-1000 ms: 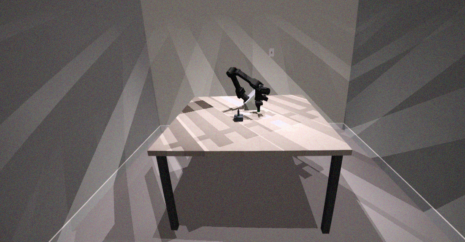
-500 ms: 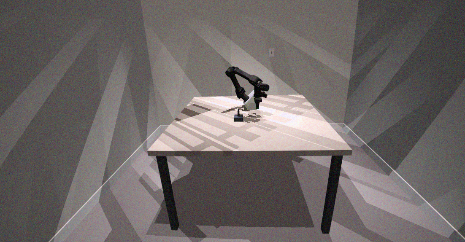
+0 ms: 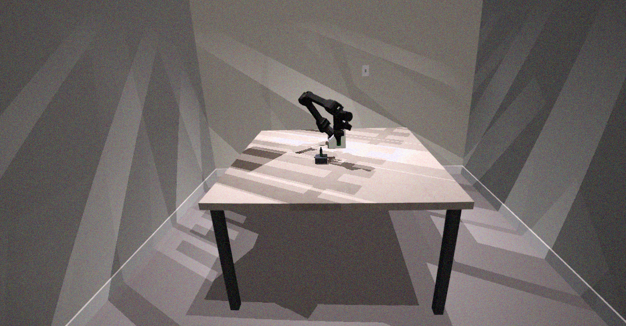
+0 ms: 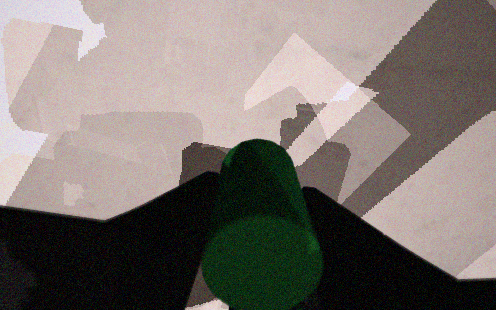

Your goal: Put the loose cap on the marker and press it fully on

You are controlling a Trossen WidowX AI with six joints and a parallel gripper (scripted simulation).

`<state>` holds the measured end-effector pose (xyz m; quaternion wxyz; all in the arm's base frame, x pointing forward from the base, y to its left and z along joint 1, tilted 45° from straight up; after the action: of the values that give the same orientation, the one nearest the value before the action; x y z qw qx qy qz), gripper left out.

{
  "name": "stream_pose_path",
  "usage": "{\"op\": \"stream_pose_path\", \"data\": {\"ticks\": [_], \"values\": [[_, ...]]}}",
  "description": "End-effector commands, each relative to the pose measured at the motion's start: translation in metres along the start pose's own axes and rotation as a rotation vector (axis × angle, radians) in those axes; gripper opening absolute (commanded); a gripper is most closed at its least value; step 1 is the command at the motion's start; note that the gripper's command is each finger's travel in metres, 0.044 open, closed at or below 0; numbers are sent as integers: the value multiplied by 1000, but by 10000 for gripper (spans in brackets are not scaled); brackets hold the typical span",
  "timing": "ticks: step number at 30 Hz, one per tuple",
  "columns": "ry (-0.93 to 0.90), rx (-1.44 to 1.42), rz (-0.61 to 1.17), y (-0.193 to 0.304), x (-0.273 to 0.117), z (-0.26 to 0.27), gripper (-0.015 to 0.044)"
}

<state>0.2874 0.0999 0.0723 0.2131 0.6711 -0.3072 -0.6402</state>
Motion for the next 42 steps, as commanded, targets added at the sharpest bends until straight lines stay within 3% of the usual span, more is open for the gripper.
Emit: {"op": "stream_pose_path", "data": {"ticks": [1, 20, 42], "values": [[4, -2, 5, 15, -5, -11, 0], [4, 4, 27, 106, -28, -54, 0], [4, 4, 27, 107, -6, -55, 0]]}}
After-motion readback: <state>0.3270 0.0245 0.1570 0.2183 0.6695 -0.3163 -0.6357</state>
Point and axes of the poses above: the point midway between the two fingers, 35 mm back from their tips, its own x axis out along the fingers, its own z axis across the jaws, y = z × x, the point moved 7 cm from there along -x, back along the fingers, and after that the axes turned 5 degrees about x, right-handed, at the moved point
